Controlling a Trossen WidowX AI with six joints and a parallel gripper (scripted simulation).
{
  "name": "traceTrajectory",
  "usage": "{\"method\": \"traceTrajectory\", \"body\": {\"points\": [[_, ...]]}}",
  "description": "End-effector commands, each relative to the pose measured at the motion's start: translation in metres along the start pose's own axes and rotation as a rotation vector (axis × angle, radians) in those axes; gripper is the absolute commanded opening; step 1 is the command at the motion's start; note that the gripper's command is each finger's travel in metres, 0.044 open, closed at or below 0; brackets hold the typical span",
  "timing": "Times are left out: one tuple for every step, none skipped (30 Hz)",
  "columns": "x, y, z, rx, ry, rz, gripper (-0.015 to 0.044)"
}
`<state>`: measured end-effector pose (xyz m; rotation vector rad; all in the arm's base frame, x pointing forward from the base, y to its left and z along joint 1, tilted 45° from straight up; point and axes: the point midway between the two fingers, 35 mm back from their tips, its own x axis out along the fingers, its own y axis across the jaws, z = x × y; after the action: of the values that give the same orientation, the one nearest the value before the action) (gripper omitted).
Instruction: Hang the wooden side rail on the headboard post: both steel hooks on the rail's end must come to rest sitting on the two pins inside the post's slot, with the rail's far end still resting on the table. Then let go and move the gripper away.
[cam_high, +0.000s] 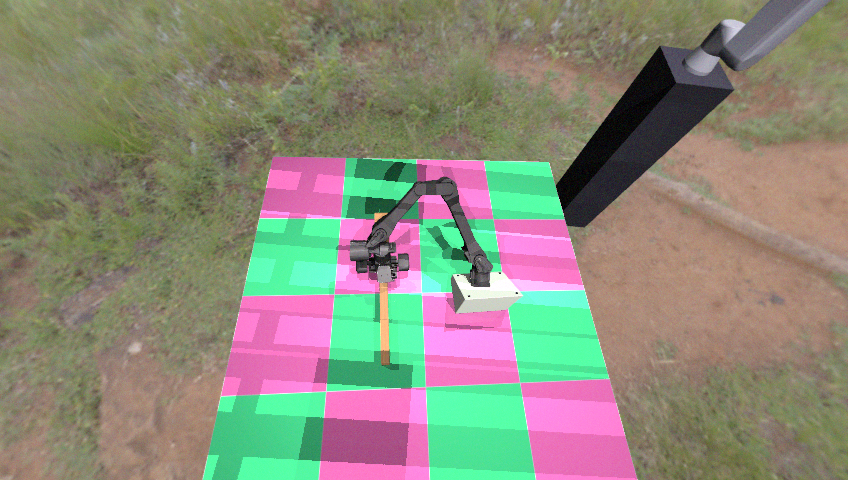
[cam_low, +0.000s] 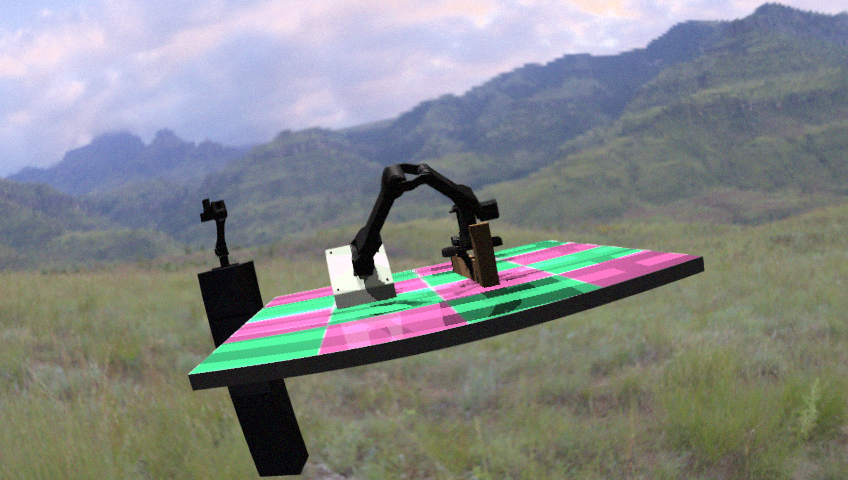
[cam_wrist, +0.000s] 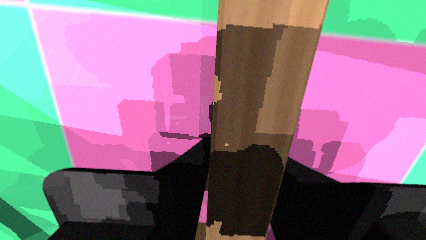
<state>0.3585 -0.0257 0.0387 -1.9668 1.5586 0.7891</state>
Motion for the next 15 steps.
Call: {"method": "traceTrajectory", "body": {"points": [[0.0,-0.0019,0.0006,-0.036,0.002,0.002,0.0],[0.0,-0.0003,0.0,-0.005,0.0,0.0,0.0],[0.0,-0.0003,0.0,-0.005,0.0,0.0,0.0],[0.0,-0.0003,0.0,-0.005,0.0,0.0,0.0],[0.0,-0.0003,0.0,-0.005,0.0,0.0,0.0],[0.0,-0.0003,0.0,-0.005,0.0,0.0,0.0],[0.0,-0.0003,0.0,-0.005,0.0,0.0,0.0],[0.0,-0.0003,0.0,-0.005,0.0,0.0,0.0],[0.0,-0.0003,0.0,-0.005,0.0,0.0,0.0],[0.0,-0.0003,0.0,-0.005,0.0,0.0,0.0],[0.0,-0.0003,0.0,-0.009,0.0,0.0,0.0],[-0.0001,-0.0003,0.0,-0.017,0.001,0.0,0.0],[-0.0002,-0.0003,0.0,-0.03,0.002,0.001,0.0],[-0.0003,-0.0003,0.0,-0.036,0.002,0.002,0.0],[-0.0005,-0.0003,0.0,-0.036,0.002,0.002,0.0]]}}
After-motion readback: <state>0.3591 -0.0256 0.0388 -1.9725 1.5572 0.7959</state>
